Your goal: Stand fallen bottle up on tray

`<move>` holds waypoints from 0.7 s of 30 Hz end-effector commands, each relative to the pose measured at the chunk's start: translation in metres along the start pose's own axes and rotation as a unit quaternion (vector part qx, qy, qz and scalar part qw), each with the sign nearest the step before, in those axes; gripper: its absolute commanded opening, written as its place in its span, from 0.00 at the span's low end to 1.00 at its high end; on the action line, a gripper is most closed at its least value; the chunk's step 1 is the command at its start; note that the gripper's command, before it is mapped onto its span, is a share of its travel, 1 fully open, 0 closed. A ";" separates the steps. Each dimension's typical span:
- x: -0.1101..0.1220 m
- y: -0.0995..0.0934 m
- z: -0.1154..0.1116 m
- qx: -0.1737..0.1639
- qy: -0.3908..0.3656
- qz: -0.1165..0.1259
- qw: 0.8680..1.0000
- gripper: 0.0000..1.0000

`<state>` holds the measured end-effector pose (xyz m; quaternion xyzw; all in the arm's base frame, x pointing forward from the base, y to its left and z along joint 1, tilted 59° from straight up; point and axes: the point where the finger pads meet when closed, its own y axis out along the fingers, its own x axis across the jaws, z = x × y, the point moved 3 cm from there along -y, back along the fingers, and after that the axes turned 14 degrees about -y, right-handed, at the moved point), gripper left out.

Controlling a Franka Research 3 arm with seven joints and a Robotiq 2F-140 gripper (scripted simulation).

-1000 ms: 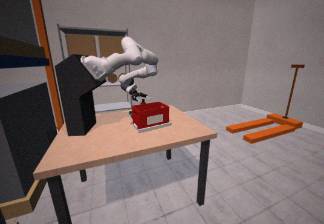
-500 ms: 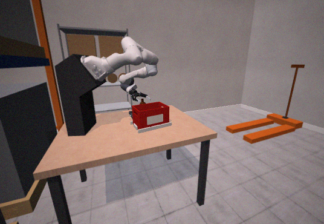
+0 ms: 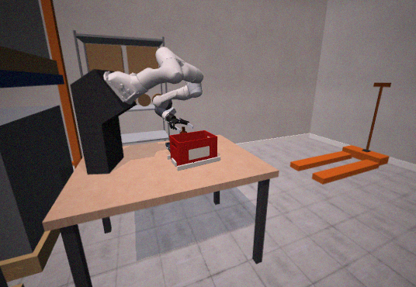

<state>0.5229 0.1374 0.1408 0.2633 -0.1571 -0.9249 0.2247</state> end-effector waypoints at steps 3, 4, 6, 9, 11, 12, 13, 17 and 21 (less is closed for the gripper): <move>-0.001 0.000 0.000 0.001 -0.001 0.001 1.000 1.00; -0.001 0.000 0.000 0.001 -0.001 0.001 1.000 1.00; -0.001 0.000 0.000 0.001 -0.001 0.001 1.000 1.00; -0.001 0.000 0.000 0.001 -0.001 0.001 1.000 1.00; -0.001 0.000 0.001 0.001 -0.001 0.001 1.000 1.00; -0.001 0.000 0.001 0.001 -0.001 0.001 1.000 1.00; 0.000 0.000 0.002 0.001 -0.001 0.001 1.000 1.00; 0.000 -0.001 0.004 0.001 -0.001 0.001 1.000 1.00; 0.001 -0.003 0.008 0.001 -0.001 0.001 1.000 1.00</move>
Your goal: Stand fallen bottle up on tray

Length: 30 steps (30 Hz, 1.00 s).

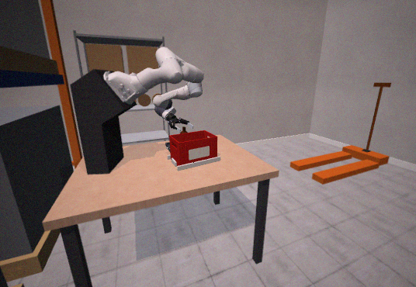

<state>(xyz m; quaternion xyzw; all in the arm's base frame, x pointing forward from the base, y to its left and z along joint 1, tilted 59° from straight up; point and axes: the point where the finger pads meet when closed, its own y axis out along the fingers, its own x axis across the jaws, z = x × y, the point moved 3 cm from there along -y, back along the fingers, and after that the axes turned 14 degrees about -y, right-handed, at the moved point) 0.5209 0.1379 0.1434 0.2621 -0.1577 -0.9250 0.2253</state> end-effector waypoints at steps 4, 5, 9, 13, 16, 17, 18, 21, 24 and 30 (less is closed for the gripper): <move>0.002 -0.004 0.009 0.001 0.000 0.000 1.000 1.00; 0.002 -0.004 0.009 0.001 0.000 0.000 1.000 1.00; 0.003 -0.006 0.015 0.001 0.000 0.000 1.000 1.00; 0.005 -0.009 0.023 0.001 0.000 0.000 1.000 1.00; 0.007 -0.012 0.029 0.001 0.000 0.000 1.000 1.00; 0.007 -0.012 0.031 0.001 0.000 0.000 1.000 1.00; 0.008 -0.013 0.033 0.001 0.000 0.000 1.000 1.00; 0.009 -0.015 0.038 0.001 0.000 0.000 1.000 1.00; 0.010 -0.017 0.042 0.001 0.000 0.000 1.000 1.00; 0.013 -0.022 0.056 0.001 0.000 0.000 1.000 1.00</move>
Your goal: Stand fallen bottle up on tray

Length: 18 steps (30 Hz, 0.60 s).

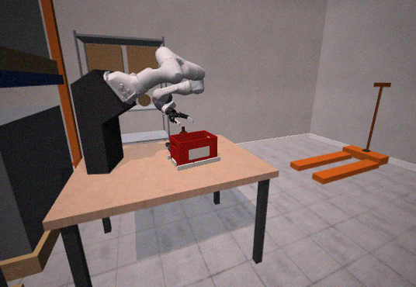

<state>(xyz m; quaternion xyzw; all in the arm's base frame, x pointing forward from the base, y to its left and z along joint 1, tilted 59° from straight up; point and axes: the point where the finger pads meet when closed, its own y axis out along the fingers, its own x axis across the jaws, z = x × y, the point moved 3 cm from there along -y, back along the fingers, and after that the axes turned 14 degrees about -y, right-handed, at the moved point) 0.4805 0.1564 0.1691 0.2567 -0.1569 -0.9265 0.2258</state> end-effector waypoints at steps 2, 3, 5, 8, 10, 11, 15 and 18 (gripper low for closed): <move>0.004 -0.005 0.013 0.003 0.006 -0.001 1.000 1.00; 0.004 -0.006 0.016 0.003 0.006 -0.001 1.000 1.00; 0.005 -0.007 0.019 0.003 0.006 -0.001 1.000 1.00; 0.006 -0.009 0.023 0.003 0.006 -0.001 1.000 1.00; 0.007 -0.009 0.025 0.003 0.006 -0.001 1.000 1.00; 0.007 -0.010 0.027 0.003 0.006 -0.001 1.000 1.00; 0.009 -0.012 0.032 0.003 0.006 -0.001 1.000 1.00; 0.009 -0.013 0.036 0.003 0.006 -0.001 1.000 1.00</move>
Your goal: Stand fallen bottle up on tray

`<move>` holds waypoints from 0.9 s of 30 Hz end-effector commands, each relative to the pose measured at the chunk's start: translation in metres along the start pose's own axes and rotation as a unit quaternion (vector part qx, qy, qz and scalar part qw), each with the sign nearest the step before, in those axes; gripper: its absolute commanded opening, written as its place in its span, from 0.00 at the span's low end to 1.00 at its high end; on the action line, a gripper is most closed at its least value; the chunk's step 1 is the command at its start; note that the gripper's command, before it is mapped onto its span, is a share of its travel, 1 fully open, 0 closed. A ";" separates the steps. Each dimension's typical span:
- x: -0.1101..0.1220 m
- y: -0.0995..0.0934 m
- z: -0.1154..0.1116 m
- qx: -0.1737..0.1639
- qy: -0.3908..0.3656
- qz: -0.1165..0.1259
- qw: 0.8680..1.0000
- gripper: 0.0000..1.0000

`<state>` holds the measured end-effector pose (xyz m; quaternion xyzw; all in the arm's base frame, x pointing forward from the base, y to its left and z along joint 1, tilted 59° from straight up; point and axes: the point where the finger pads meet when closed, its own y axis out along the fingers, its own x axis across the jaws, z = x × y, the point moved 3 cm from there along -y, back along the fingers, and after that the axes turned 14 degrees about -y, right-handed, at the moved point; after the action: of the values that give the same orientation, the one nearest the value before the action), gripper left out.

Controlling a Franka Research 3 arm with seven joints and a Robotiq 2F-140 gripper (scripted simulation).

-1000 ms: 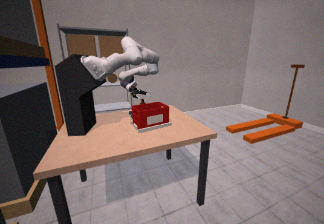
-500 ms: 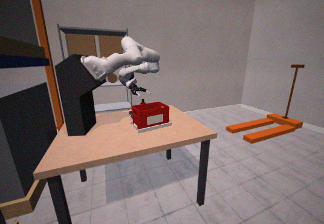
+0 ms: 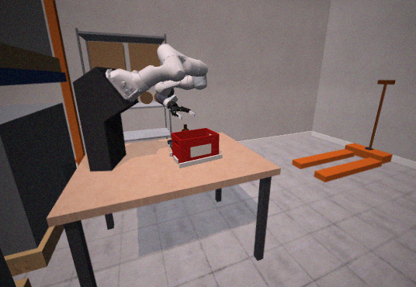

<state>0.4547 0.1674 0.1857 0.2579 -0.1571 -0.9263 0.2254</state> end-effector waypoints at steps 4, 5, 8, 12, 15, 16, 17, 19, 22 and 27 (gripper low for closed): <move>0.003 -0.003 0.009 0.002 0.005 0.000 1.000 1.00; 0.003 -0.003 0.010 0.002 0.005 0.000 1.000 1.00; 0.003 -0.004 0.010 0.002 0.005 0.000 1.000 1.00; 0.003 -0.004 0.011 0.002 0.005 0.000 1.000 1.00; 0.003 -0.004 0.012 0.002 0.005 0.000 1.000 1.00; 0.003 -0.004 0.012 0.002 0.005 0.000 1.000 1.00; 0.003 -0.004 0.012 0.002 0.005 0.000 1.000 1.00; 0.003 -0.004 0.012 0.002 0.005 0.000 1.000 0.00; 0.003 -0.004 0.012 0.002 0.005 0.000 1.000 0.00; 0.003 -0.004 0.012 0.002 0.005 0.000 1.000 0.00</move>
<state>0.4463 0.1703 0.1909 0.2610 -0.1576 -0.9255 0.2248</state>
